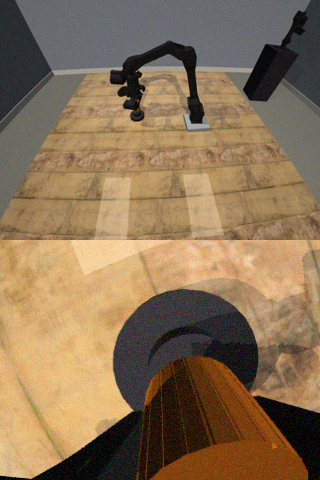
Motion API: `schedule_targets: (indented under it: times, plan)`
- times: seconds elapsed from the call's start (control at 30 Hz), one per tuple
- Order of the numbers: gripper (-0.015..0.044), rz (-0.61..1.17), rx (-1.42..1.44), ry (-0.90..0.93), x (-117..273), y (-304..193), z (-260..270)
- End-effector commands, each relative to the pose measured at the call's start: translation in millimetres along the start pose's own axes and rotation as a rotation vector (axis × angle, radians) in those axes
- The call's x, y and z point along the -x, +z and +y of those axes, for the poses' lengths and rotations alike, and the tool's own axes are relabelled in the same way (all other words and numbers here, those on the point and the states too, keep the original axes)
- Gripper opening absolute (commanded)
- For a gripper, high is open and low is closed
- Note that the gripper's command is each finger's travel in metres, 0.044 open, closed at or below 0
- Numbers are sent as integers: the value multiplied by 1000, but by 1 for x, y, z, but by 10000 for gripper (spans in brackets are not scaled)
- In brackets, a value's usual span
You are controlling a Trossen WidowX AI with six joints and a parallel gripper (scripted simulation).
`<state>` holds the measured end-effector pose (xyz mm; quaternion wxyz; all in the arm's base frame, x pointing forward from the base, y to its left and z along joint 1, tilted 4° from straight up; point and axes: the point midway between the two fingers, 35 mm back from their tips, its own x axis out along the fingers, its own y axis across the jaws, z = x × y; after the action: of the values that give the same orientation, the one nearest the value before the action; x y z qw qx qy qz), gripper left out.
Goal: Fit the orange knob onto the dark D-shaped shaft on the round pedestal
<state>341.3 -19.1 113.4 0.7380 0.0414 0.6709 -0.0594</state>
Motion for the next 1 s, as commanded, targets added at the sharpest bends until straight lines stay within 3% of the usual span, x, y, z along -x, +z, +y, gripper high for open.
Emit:
schedule_targets:
  times: [0.0,0.97]
  plan:
    - [0,-2,-9,0,-1,1,0]
    - [0,-3,-9,0,0,9,-1]
